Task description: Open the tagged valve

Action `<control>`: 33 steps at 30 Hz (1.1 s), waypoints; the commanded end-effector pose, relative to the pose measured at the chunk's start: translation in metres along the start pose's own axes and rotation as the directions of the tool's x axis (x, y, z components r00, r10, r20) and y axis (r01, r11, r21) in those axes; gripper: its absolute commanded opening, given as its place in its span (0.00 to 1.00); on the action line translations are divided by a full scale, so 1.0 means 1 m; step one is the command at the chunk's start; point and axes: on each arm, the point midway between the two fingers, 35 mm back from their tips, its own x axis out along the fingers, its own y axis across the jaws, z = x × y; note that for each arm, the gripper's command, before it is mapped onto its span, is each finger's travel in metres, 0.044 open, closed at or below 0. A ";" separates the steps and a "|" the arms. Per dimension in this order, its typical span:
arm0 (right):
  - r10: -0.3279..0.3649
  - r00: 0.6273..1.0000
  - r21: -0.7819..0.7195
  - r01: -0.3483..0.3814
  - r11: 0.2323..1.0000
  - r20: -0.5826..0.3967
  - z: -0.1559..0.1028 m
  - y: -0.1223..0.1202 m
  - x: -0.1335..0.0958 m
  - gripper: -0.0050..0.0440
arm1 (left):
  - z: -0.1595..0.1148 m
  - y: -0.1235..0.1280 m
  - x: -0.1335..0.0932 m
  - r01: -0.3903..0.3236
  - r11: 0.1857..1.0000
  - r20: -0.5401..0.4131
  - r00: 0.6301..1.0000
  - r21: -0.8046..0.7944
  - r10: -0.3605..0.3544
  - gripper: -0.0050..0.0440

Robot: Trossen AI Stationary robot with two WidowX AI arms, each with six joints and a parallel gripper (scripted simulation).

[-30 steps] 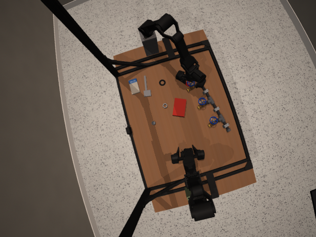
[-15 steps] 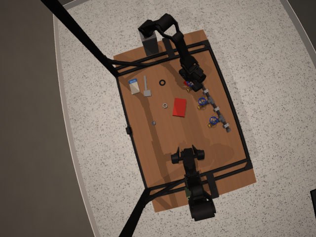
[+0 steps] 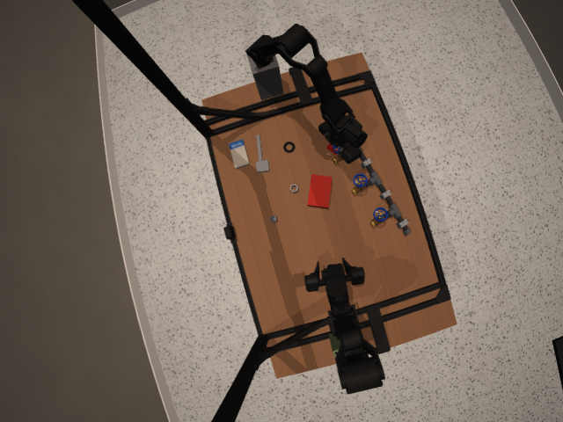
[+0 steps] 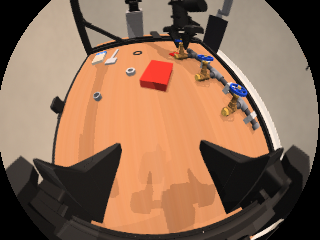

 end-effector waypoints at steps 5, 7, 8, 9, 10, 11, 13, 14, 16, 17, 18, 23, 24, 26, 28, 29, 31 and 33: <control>0.000 1.000 0.000 0.000 1.000 0.000 0.000 0.000 0.000 0.92 | 0.000 0.000 0.000 -0.001 1.000 0.000 1.000 -0.002 0.001 0.10; 0.000 1.000 0.000 0.000 1.000 0.000 0.000 0.000 0.000 0.92 | 0.000 0.000 0.000 -0.001 1.000 0.000 1.000 -0.002 0.001 0.10; 0.000 1.000 0.000 0.000 1.000 0.000 0.000 0.000 0.000 0.92 | 0.000 0.000 0.000 -0.001 1.000 0.000 1.000 -0.002 0.001 0.10; 0.000 1.000 0.000 0.000 1.000 0.000 0.000 0.000 0.000 0.92 | 0.000 0.000 0.000 -0.001 1.000 0.000 1.000 -0.002 0.001 0.10; 0.000 1.000 0.000 0.000 1.000 0.000 0.000 0.000 0.000 0.92 | 0.000 0.000 0.000 -0.001 1.000 0.000 1.000 -0.002 0.001 0.10; 0.000 1.000 0.000 0.000 1.000 0.000 0.000 0.000 0.000 0.92 | 0.000 0.000 0.000 -0.001 1.000 0.000 1.000 -0.002 0.001 0.10; 0.000 1.000 0.000 0.000 1.000 0.000 0.000 0.000 0.000 0.92 | 0.000 0.000 0.000 -0.001 1.000 0.000 1.000 -0.002 0.001 0.10; 0.000 1.000 0.000 0.000 1.000 0.000 0.000 0.000 0.000 0.92 | 0.000 0.000 0.000 0.000 1.000 0.000 1.000 -0.016 0.000 0.10; 0.000 1.000 0.000 0.000 1.000 0.000 0.000 0.000 0.000 0.92 | 0.000 0.000 0.000 0.000 0.989 0.000 1.000 -0.147 0.000 0.10; 0.000 1.000 0.000 0.000 1.000 0.000 0.000 0.000 0.000 0.92 | 0.000 0.000 0.000 0.000 0.970 0.000 1.000 -0.244 0.000 0.10; 0.000 1.000 0.000 0.000 1.000 0.000 0.000 0.000 0.000 0.92 | 0.000 0.000 0.000 -0.001 0.950 0.000 1.000 -0.311 0.001 0.10; 0.000 1.000 0.000 0.000 1.000 0.000 0.000 0.000 0.000 0.92 | 0.000 0.000 0.000 -0.001 0.816 0.000 1.000 -0.578 0.001 0.10; 0.000 1.000 0.000 0.000 1.000 0.000 0.000 0.000 0.000 0.92 | 0.000 0.000 0.000 -0.001 0.780 0.000 1.000 -0.626 0.001 0.10; 0.000 1.000 0.000 0.000 1.000 0.000 0.000 0.000 0.000 0.92 | 0.000 0.000 0.000 -0.001 0.700 0.000 1.000 -0.714 0.001 0.10; 0.000 1.000 0.000 0.000 1.000 0.000 0.000 0.000 0.000 0.92 | 0.000 0.000 0.000 -0.001 0.610 0.000 1.000 -0.792 0.002 0.10; 0.000 1.000 0.000 0.000 1.000 0.000 0.000 0.000 0.000 0.92 | 0.000 0.000 0.000 -0.001 0.610 0.000 1.000 -0.792 0.002 0.10; 0.000 1.000 0.000 0.000 1.000 0.000 0.000 0.000 0.000 0.92 | 0.000 0.000 0.000 -0.001 0.529 0.000 1.000 -0.849 0.002 0.10; 0.000 1.000 0.000 0.000 1.000 0.000 0.000 0.000 0.000 0.92 | 0.000 0.000 0.000 -0.001 0.404 0.000 1.000 -0.915 0.002 0.10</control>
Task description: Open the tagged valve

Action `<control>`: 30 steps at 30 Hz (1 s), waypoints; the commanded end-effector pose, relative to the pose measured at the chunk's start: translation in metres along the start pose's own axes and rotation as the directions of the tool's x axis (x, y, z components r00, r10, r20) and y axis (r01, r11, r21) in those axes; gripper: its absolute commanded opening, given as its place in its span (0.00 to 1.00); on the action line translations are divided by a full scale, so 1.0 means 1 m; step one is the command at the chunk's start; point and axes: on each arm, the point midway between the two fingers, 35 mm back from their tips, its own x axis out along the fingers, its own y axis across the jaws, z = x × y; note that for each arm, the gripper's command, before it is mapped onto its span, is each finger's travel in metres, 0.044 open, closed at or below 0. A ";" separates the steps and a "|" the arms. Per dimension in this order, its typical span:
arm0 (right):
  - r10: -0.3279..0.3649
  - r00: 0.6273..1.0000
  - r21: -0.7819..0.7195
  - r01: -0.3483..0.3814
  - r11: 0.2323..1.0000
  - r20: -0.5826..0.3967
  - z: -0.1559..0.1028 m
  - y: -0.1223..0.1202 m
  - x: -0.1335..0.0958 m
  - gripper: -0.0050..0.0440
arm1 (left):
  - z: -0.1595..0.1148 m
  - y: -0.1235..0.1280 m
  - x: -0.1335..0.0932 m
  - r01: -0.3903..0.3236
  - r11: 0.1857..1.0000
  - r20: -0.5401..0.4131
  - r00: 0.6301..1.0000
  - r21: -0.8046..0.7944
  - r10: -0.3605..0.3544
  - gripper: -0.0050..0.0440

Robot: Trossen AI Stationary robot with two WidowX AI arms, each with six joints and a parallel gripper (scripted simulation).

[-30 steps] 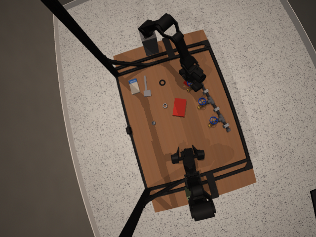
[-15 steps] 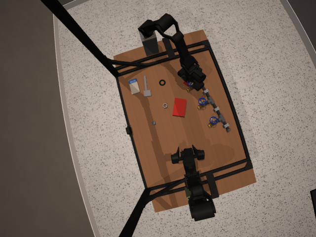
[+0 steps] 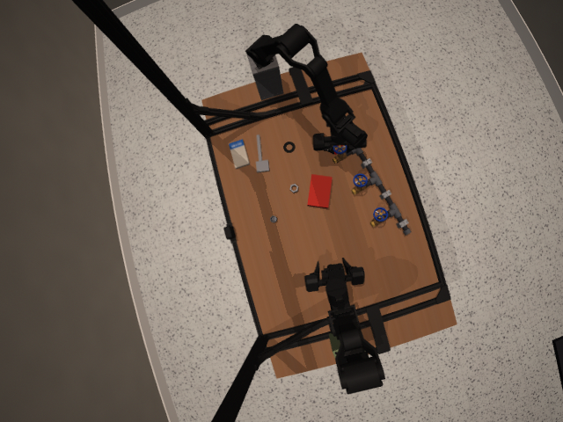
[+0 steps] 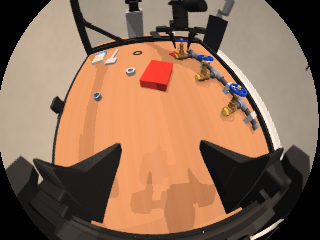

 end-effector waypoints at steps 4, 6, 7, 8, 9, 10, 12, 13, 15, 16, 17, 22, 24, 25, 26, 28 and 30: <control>0.000 1.000 0.000 0.000 1.000 0.000 0.000 0.000 0.000 0.92 | 0.000 0.000 0.000 -0.001 0.922 0.001 1.000 -0.387 0.001 0.10; 0.000 1.000 0.000 0.000 1.000 0.000 0.000 0.000 0.000 0.92 | 0.000 0.000 0.000 -0.001 0.869 0.001 1.000 -0.494 0.002 0.10; 0.000 1.000 0.000 0.000 1.000 0.000 0.000 0.000 0.000 0.92 | 0.000 0.000 0.000 -0.001 0.838 0.001 1.000 -0.545 0.002 0.10; 0.000 1.000 0.000 0.000 1.000 0.000 0.000 0.000 0.000 0.92 | 0.000 0.000 0.000 -0.001 0.804 0.001 1.000 -0.594 0.002 0.10; 0.000 1.000 0.000 0.000 1.000 0.000 0.000 0.000 0.000 0.92 | 0.000 0.000 0.000 -0.001 0.780 0.001 1.000 -0.626 0.002 0.10; 0.000 1.000 0.000 0.000 1.000 0.000 0.000 0.000 0.000 0.92 | 0.000 0.000 0.000 -0.001 0.773 0.001 1.000 -0.634 0.002 0.10; 0.000 1.000 0.000 0.000 1.000 0.000 0.000 0.000 0.000 0.92 | 0.000 0.000 0.000 -0.001 0.773 0.001 1.000 -0.634 0.002 0.10; 0.000 1.000 0.000 0.000 1.000 0.000 0.000 0.000 0.000 0.92 | 0.000 0.000 0.000 -0.001 0.773 0.001 1.000 -0.634 0.002 0.10; 0.000 1.000 0.000 0.000 1.000 0.000 0.000 0.000 0.000 0.92 | 0.000 0.000 0.000 0.000 0.792 0.001 1.000 -0.611 0.000 0.15; 0.000 1.000 0.000 0.000 1.000 0.000 0.000 0.000 0.000 0.92 | 0.000 0.000 0.000 0.000 0.792 0.001 1.000 -0.611 0.000 0.20; 0.000 1.000 0.000 0.000 1.000 0.000 0.000 0.000 0.000 0.92 | 0.000 0.000 0.000 0.000 0.792 0.001 1.000 -0.611 0.000 0.25; 0.000 1.000 0.000 0.000 1.000 0.000 0.000 0.000 0.000 0.92 | 0.000 0.000 0.000 0.000 0.792 0.001 1.000 -0.611 0.000 0.49; 0.000 1.000 0.000 0.000 1.000 0.000 0.000 0.000 0.000 0.92 | 0.000 0.000 0.000 0.000 0.792 0.001 1.000 -0.611 0.000 0.59; 0.000 1.000 0.000 0.000 1.000 0.000 0.000 0.000 0.000 0.92 | 0.000 0.000 0.000 0.000 0.792 0.001 1.000 -0.611 0.000 0.64; 0.000 1.000 0.000 0.000 1.000 0.000 0.000 0.000 0.000 0.92 | 0.000 0.000 0.000 0.000 0.792 0.001 1.000 -0.611 0.000 0.69; 0.000 1.000 0.000 0.000 1.000 0.000 0.000 0.000 0.000 0.92 | 0.000 0.000 0.000 0.000 0.792 0.001 1.000 -0.611 0.000 0.79; 0.000 1.000 0.000 0.000 1.000 0.000 0.000 0.000 0.000 0.92 | 0.000 0.000 0.000 0.000 0.792 0.001 1.000 -0.611 0.000 0.84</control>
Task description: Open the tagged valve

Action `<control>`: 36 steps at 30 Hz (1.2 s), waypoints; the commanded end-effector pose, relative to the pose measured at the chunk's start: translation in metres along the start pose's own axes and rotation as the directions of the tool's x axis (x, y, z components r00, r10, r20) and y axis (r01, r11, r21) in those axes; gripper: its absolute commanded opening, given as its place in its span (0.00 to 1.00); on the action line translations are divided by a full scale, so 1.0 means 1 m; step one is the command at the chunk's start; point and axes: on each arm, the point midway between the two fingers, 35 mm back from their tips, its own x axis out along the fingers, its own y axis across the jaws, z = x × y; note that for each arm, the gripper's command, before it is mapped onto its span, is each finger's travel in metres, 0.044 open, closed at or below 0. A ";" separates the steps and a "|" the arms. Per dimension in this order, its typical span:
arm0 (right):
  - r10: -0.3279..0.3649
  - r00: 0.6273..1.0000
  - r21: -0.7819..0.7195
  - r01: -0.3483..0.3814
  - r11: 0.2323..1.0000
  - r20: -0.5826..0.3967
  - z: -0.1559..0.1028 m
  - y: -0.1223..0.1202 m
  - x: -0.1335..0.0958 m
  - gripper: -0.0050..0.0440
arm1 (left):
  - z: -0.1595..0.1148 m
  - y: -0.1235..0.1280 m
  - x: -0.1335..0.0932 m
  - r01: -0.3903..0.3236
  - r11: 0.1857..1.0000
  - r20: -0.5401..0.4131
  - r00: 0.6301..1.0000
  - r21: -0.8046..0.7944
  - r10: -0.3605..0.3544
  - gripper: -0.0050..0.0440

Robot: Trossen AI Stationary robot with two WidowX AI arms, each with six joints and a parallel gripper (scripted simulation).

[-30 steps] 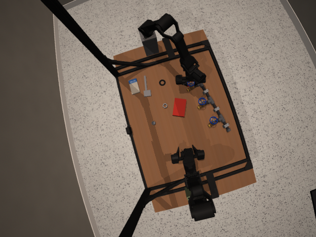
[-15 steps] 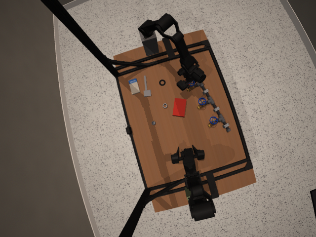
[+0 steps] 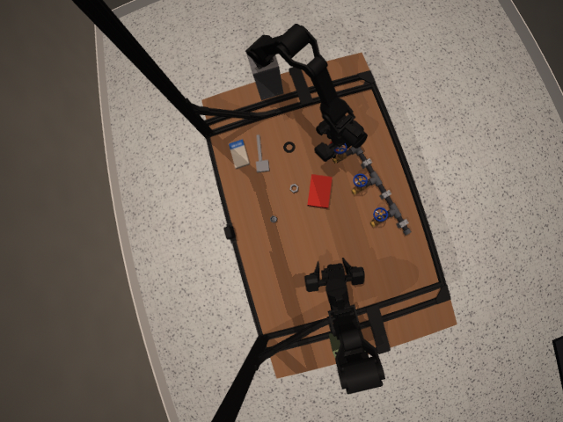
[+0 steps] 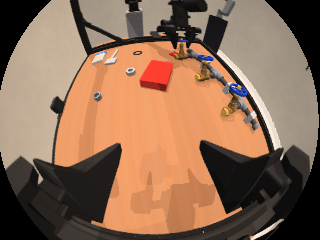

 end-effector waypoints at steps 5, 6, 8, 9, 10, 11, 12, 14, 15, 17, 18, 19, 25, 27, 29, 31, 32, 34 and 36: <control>0.000 1.000 0.000 0.000 1.000 0.000 0.000 0.000 0.000 0.92 | 0.000 0.000 0.000 0.000 1.000 0.000 1.000 0.019 0.000 0.92; 0.000 1.000 0.000 0.000 1.000 0.000 0.000 0.000 0.000 0.92 | 0.000 0.000 0.000 0.000 0.998 0.000 1.000 0.068 0.000 0.92; 0.000 1.000 0.000 0.000 1.000 0.000 0.000 0.000 0.000 0.92 | 0.000 0.000 0.000 0.000 0.970 0.000 1.000 0.245 0.000 0.92; 0.000 1.000 0.000 0.000 1.000 0.000 0.000 0.000 0.000 0.92 | 0.000 0.000 0.000 0.000 0.950 -0.001 1.000 0.313 0.000 0.92; 0.000 1.000 0.000 0.000 1.000 0.000 0.000 0.000 0.000 0.92 | 0.000 0.000 0.000 0.000 0.929 -0.001 1.000 0.369 0.000 0.92; 0.000 1.000 0.000 0.000 1.000 0.000 0.000 0.000 0.000 0.92 | 0.000 0.000 0.000 0.000 0.905 -0.001 1.000 0.425 0.000 0.92; 0.000 1.000 0.000 0.000 1.000 0.000 0.000 0.000 0.000 0.92 | 0.000 0.000 0.000 0.001 0.878 -0.001 1.000 0.479 0.000 0.92; 0.000 1.000 0.000 0.000 1.000 0.000 0.000 0.000 0.000 0.92 | 0.000 0.000 0.000 0.001 0.814 -0.001 1.000 0.580 0.000 0.92; 0.000 1.000 0.000 0.000 1.000 0.000 0.000 0.000 0.000 0.92 | 0.000 0.000 0.000 0.001 0.778 -0.001 1.000 0.628 0.000 0.92; 0.000 1.000 0.000 0.000 1.000 0.000 0.000 0.000 0.000 0.92 | 0.000 0.000 0.000 0.001 0.739 -0.001 1.000 0.673 0.000 0.92; 0.000 1.000 0.000 0.000 1.000 0.000 0.000 0.000 0.000 0.92 | 0.000 0.000 0.000 0.001 0.739 -0.001 1.000 0.673 0.000 0.92; 0.000 1.000 0.000 0.000 1.000 0.000 0.000 0.000 0.000 0.92 | 0.000 0.000 0.000 0.001 0.669 -0.001 1.000 0.743 0.000 0.92; 0.000 1.000 0.000 0.000 1.000 0.000 0.000 0.000 0.000 0.92 | 0.000 0.000 0.000 0.001 0.343 -0.002 1.000 0.939 0.001 0.92; 0.000 1.000 0.000 0.000 1.000 0.000 0.000 0.000 0.000 0.92 | 0.000 0.000 0.000 0.002 0.228 -0.002 1.000 0.974 0.001 0.92; 0.000 1.000 0.000 0.000 1.000 0.000 0.000 0.000 0.000 0.92 | 0.000 0.000 0.000 0.002 0.110 -0.002 1.000 0.994 0.001 0.92; 0.000 1.000 0.000 0.000 1.000 0.000 0.000 0.000 0.000 0.92 | 0.000 0.000 0.000 0.002 -0.010 -0.002 1.000 1.000 0.001 0.92; 0.000 1.000 0.000 0.000 1.000 0.000 0.000 0.000 0.000 0.92 | 0.000 0.000 0.000 0.002 -0.070 -0.002 1.000 0.998 0.001 0.92; 0.000 1.000 0.000 0.000 1.000 0.000 0.000 0.000 0.000 0.92 | 0.000 0.000 0.000 0.002 -0.097 -0.002 1.000 0.995 0.001 0.92; 0.000 1.000 0.000 0.000 1.000 0.000 0.000 0.000 0.000 0.92 | 0.000 0.000 0.000 0.002 -0.103 -0.002 1.000 0.995 0.001 0.92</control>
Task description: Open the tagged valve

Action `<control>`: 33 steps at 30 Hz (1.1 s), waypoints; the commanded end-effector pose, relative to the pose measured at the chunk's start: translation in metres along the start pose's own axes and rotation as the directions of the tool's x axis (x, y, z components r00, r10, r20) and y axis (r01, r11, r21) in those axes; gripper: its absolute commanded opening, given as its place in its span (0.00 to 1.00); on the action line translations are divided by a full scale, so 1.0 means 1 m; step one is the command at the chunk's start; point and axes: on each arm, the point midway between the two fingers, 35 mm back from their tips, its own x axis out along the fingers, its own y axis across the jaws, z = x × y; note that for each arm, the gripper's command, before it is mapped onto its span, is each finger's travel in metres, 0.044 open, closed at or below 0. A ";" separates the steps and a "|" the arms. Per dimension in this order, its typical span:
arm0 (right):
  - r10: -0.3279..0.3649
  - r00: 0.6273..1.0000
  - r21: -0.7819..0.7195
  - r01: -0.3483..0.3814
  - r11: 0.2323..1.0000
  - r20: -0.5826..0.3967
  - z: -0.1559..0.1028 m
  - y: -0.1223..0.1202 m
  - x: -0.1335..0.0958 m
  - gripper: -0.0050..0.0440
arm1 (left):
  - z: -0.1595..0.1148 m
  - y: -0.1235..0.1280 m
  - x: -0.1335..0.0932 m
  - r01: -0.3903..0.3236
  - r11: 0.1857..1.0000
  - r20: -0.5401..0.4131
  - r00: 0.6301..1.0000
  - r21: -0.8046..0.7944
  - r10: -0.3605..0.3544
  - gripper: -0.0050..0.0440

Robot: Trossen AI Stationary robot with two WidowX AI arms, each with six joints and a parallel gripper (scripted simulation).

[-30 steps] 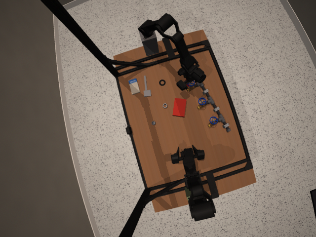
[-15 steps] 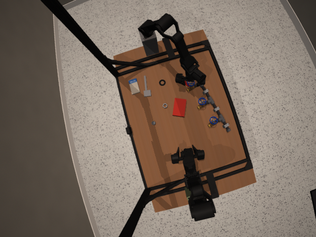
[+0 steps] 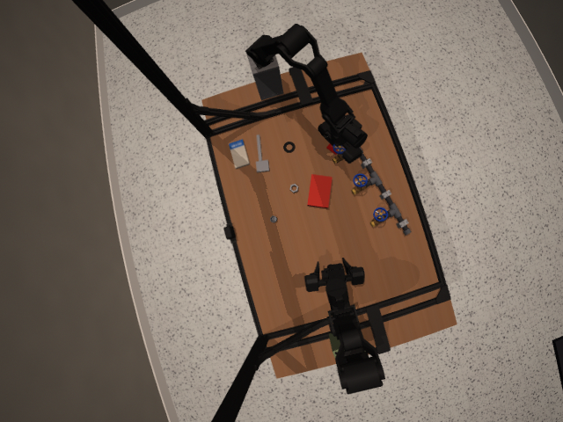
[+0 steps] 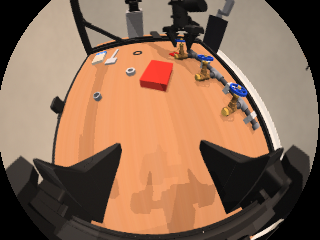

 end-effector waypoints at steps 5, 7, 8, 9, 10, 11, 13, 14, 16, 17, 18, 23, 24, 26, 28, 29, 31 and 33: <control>0.000 1.000 0.000 0.000 1.000 0.000 0.000 0.000 0.000 0.92 | 0.000 0.000 0.000 0.000 0.999 0.000 1.000 0.032 0.000 0.82; 0.000 1.000 0.000 0.000 1.000 0.000 0.000 0.000 0.000 0.92 | 0.000 0.000 0.000 0.000 0.999 0.000 1.000 0.032 0.000 0.72; 0.000 1.000 0.000 0.000 1.000 0.000 0.000 0.000 0.000 0.92 | 0.000 0.000 0.000 0.000 0.999 0.000 1.000 0.032 0.000 0.67; 0.000 1.000 0.000 0.000 1.000 0.000 0.000 0.000 0.000 0.92 | 0.000 0.000 0.000 0.000 0.999 0.000 1.000 0.032 0.000 0.62; 0.000 1.000 0.000 0.000 1.000 0.000 0.000 0.000 0.000 0.92 | 0.000 0.000 0.000 0.000 0.999 0.000 1.000 0.032 0.000 0.58; 0.000 1.000 0.000 0.000 1.000 0.000 0.000 0.000 0.000 0.92 | 0.000 0.000 0.000 0.000 0.999 0.000 1.000 0.032 0.000 0.53; 0.000 1.000 0.000 0.000 1.000 0.000 0.000 0.000 0.000 0.92 | 0.000 0.000 0.000 0.000 0.999 0.000 1.000 0.032 0.000 0.43; 0.000 1.000 0.000 0.000 1.000 0.000 0.000 0.000 0.000 0.92 | 0.000 0.000 0.000 0.000 0.999 0.000 1.000 0.032 0.000 0.43; 0.000 1.000 0.000 0.000 1.000 0.000 0.000 0.000 0.000 0.92 | 0.000 0.000 0.000 0.000 0.999 0.000 1.000 0.032 0.000 0.43; 0.000 1.000 0.000 0.000 1.000 0.000 0.000 0.000 0.000 0.92 | 0.000 0.000 0.000 0.000 0.999 0.000 1.000 0.032 0.000 0.43; 0.000 1.000 0.000 0.000 1.000 0.000 0.000 0.000 0.000 0.92 | 0.000 0.000 0.000 0.000 0.999 0.000 1.000 0.032 0.000 0.43; 0.000 1.000 0.000 0.000 1.000 0.000 0.000 0.000 0.000 0.92 | 0.000 0.000 0.000 0.000 0.999 0.000 1.000 0.032 0.000 0.18; 0.000 1.000 0.000 0.000 1.000 0.000 0.000 0.000 0.000 0.92 | 0.000 0.000 0.000 0.000 0.999 0.000 1.000 0.032 0.000 0.13; 0.000 1.000 0.000 0.000 1.000 0.000 0.000 0.000 0.000 0.92 | 0.000 0.000 0.000 0.000 0.999 0.000 1.000 0.032 0.000 0.10; 0.000 1.000 0.000 0.000 1.000 0.000 0.000 0.000 0.000 0.92 | 0.000 0.000 0.000 0.000 0.999 0.000 1.000 0.032 0.000 0.10; 0.000 1.000 0.000 0.000 1.000 0.000 0.000 0.000 0.000 0.92 | 0.000 0.000 0.000 0.000 0.999 0.000 1.000 0.032 0.000 0.10; 0.000 1.000 0.000 0.000 1.000 0.000 0.000 0.000 0.000 0.92 | 0.000 0.000 0.000 0.000 0.999 0.000 1.000 0.032 0.000 0.10; 0.000 1.000 0.000 0.000 1.000 0.000 0.000 0.000 0.000 0.92 | 0.000 0.000 0.000 0.000 0.999 0.000 1.000 0.032 0.000 0.10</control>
